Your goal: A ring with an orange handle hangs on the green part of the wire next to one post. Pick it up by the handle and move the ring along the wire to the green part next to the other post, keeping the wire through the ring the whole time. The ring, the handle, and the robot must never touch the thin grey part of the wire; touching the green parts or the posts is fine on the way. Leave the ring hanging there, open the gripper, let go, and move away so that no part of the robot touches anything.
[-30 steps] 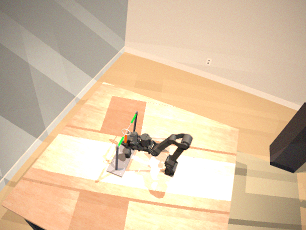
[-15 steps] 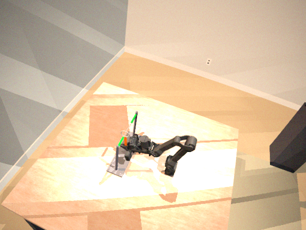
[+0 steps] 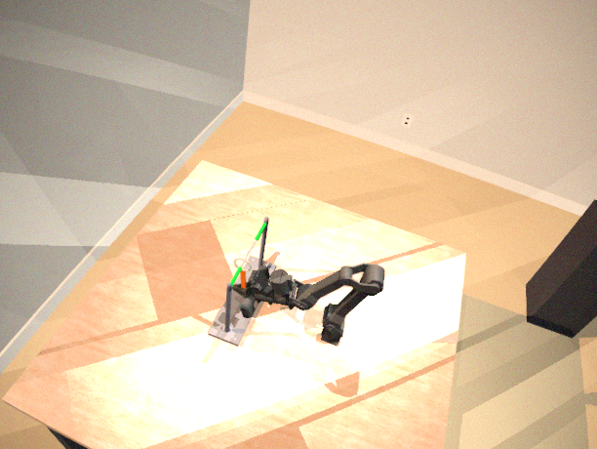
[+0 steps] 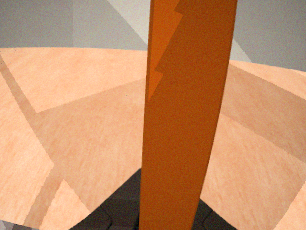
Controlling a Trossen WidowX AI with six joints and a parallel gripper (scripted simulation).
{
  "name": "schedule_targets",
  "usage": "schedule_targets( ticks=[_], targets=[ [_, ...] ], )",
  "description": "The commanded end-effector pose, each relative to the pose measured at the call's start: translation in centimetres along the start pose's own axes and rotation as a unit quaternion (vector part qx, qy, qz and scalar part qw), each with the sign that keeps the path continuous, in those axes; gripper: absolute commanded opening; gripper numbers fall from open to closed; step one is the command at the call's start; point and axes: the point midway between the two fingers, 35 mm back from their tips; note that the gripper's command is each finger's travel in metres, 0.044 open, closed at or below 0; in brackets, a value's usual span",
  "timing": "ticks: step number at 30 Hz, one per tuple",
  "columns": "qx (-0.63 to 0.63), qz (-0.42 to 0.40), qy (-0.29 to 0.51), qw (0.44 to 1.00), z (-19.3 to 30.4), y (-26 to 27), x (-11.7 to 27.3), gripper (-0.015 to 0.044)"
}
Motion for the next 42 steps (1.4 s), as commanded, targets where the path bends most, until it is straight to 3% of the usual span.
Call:
schedule_targets(
  ticks=[1, 42],
  targets=[
    [-0.004, 0.003, -0.002, 1.0, -0.2, 0.4, 0.0, -0.015],
    [-0.007, 0.003, -0.003, 1.0, 0.5, 3.7, -0.4, -0.015]
  ],
)
Point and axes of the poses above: the point midway between the two fingers, 35 mm back from their tips, its own x axis back along the fingers, its own y axis across the jaws, z = x × y, and after that the axes turned 9 degrees about x, right-handed
